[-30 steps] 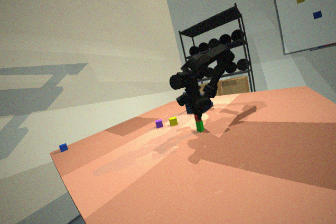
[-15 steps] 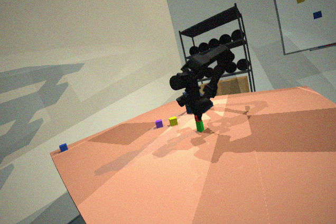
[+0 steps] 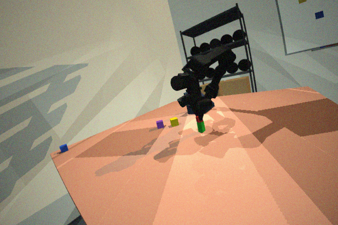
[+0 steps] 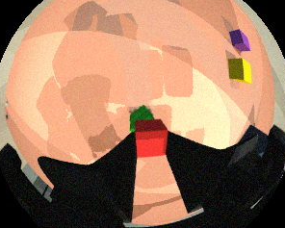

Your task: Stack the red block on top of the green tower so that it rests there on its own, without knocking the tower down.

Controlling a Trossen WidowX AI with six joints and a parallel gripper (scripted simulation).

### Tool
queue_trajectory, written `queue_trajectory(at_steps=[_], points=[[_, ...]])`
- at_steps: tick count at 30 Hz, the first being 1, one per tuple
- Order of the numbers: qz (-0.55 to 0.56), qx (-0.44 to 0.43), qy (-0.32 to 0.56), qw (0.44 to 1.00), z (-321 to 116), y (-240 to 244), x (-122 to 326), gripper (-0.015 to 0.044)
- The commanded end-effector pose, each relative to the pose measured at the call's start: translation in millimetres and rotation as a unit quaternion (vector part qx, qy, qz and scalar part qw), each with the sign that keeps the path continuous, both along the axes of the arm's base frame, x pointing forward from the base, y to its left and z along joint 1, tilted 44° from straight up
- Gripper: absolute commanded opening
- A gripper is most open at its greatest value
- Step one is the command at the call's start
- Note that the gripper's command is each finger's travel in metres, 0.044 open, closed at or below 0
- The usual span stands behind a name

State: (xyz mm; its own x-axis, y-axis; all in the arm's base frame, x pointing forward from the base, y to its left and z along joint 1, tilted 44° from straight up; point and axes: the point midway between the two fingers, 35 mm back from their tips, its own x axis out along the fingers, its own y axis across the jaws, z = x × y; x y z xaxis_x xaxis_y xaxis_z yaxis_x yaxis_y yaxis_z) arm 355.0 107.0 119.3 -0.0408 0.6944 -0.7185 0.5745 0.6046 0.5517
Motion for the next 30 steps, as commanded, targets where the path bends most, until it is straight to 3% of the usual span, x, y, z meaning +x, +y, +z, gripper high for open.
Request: queue_trajectory(at_steps=[1,14,30], points=[[0.000,0.000,-0.001,1.000,-0.3,0.2,0.1,0.0105],[0.000,0.000,-0.001,1.000,-0.3,0.2,0.1,0.0440],[0.000,0.000,-0.001,1.000,-0.3,0.2,0.1,0.0440]])
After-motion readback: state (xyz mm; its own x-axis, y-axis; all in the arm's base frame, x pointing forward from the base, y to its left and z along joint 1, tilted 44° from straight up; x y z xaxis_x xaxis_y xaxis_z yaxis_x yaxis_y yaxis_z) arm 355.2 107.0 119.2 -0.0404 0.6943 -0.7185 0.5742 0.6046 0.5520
